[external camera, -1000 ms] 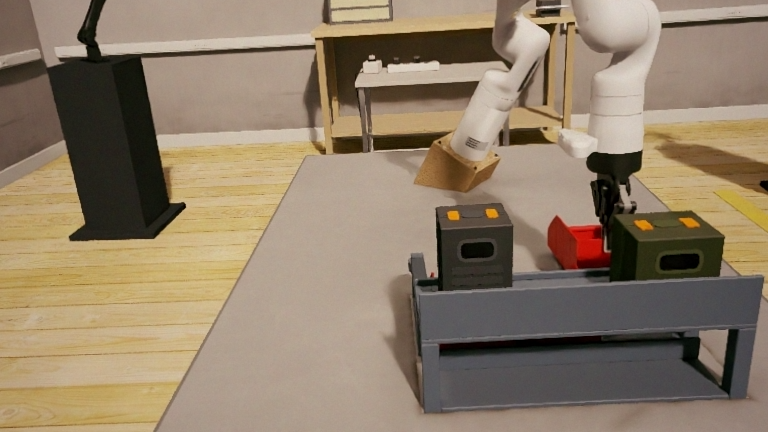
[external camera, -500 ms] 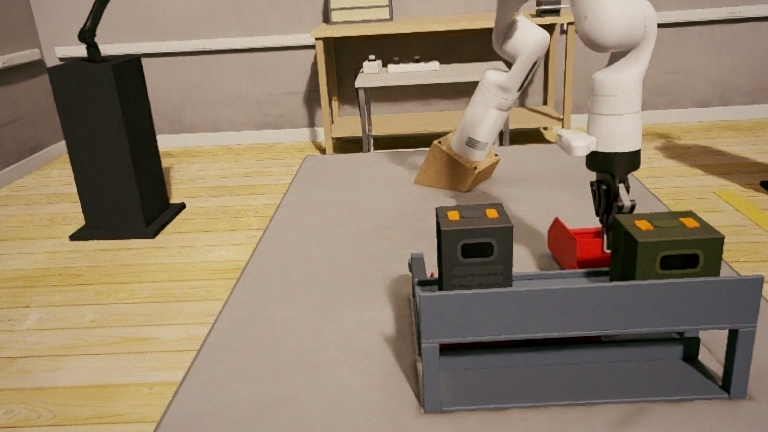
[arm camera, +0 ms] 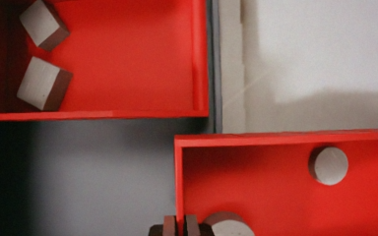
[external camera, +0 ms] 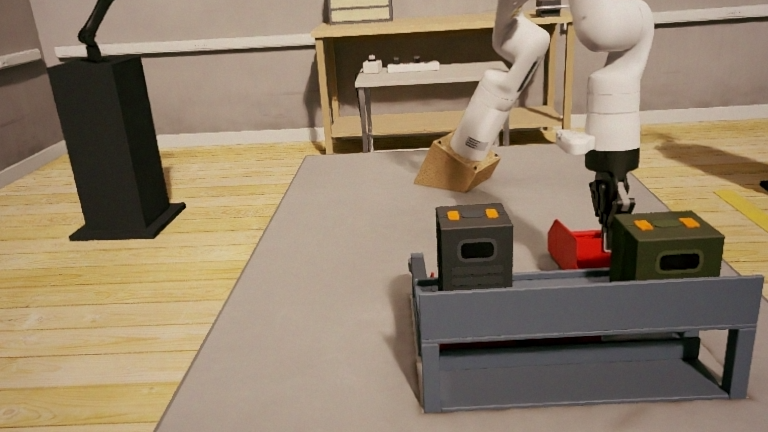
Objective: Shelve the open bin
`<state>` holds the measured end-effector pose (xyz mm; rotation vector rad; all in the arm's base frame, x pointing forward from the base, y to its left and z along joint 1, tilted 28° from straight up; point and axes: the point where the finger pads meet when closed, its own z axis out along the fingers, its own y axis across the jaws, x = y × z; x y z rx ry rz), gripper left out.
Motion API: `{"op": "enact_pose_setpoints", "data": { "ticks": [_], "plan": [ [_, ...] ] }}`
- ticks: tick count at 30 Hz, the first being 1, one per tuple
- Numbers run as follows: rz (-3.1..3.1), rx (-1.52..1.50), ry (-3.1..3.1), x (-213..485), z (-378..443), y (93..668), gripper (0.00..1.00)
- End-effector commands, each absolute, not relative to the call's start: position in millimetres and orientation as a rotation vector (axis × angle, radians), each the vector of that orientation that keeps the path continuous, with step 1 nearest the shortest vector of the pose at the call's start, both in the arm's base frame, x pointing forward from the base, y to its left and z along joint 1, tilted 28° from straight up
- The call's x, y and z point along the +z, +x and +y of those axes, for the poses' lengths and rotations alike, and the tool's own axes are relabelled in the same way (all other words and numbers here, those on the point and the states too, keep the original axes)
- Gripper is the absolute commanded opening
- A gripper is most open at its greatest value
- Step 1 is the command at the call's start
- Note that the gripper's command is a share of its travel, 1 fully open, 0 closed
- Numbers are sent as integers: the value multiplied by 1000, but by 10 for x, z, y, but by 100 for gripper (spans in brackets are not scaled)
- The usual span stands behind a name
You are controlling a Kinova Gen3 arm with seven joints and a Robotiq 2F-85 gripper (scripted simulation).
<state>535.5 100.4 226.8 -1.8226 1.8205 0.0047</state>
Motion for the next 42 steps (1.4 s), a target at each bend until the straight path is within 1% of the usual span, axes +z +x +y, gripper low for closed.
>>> {"op": "enact_pose_setpoints", "data": {
  "ticks": [1, 38, 39, 42],
  "plan": [
    [1820, 0, -1820, 2282, 997, 5362, 10],
    [1808, -36, -1794, 2270, 1000, 5345, 10],
    [1808, -35, -1794, 2269, 1001, 5342, 39],
    [1808, -35, -1794, 2269, 1001, 5342, 39]
  ]
}}
